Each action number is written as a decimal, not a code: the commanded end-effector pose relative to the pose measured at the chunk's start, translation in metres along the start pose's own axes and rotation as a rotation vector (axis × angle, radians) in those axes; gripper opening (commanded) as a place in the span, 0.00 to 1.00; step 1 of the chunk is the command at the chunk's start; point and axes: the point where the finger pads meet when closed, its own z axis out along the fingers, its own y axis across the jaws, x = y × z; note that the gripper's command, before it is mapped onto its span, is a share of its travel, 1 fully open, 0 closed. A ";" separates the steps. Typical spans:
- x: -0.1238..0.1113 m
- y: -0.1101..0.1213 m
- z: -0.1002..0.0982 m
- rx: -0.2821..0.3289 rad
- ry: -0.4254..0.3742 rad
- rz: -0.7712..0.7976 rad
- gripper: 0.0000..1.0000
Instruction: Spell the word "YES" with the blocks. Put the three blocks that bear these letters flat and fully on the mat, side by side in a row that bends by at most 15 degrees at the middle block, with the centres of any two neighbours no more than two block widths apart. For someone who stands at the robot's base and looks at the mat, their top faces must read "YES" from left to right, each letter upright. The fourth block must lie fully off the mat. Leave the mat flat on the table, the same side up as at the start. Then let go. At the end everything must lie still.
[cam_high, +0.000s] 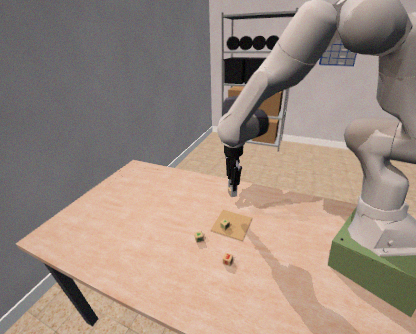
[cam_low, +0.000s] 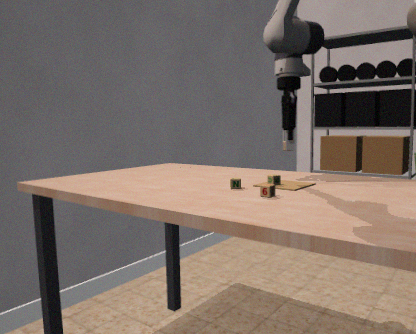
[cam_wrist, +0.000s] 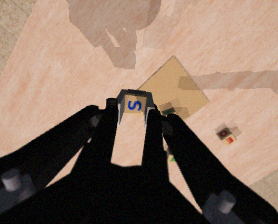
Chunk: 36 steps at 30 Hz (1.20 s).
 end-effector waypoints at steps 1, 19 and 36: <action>-0.001 0.002 -0.001 0.011 0.002 -0.138 0.16; 0.000 0.019 -0.001 0.013 0.004 -0.453 0.16; 0.001 0.035 -0.002 0.015 0.009 -0.771 0.16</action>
